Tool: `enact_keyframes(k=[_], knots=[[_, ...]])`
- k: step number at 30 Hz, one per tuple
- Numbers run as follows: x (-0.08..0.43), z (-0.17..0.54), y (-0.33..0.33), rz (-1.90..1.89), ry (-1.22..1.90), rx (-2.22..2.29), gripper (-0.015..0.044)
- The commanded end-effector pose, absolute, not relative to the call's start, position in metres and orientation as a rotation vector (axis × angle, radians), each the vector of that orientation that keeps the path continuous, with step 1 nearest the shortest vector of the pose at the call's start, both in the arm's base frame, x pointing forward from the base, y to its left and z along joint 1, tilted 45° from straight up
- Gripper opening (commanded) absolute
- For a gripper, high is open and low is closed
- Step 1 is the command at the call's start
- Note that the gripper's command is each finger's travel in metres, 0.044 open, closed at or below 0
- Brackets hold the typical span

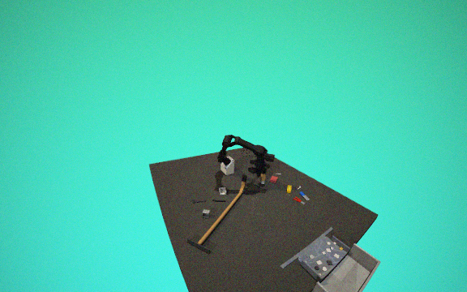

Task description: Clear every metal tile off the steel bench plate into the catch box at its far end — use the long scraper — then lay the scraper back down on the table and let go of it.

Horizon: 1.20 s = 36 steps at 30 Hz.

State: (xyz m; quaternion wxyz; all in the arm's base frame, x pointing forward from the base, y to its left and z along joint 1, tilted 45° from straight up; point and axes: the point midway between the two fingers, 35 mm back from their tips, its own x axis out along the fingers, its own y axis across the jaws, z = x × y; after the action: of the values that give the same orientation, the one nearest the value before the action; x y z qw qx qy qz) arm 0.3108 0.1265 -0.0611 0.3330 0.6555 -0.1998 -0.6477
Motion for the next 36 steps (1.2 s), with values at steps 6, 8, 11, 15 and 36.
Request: enact_keyframes(k=[6,8,11,15,36], knots=[[0.31,-0.069,0.129,-1.689,-0.518,1.707,0.0],[0.31,-0.071,0.132,-1.689,-0.518,1.708,0.0],[0.31,-0.074,0.136,-1.689,-0.517,1.708,0.0],[0.311,-0.078,0.141,-1.69,-0.516,1.709,0.0],[0.309,-0.101,0.168,-1.692,-0.511,1.712,0.0]])
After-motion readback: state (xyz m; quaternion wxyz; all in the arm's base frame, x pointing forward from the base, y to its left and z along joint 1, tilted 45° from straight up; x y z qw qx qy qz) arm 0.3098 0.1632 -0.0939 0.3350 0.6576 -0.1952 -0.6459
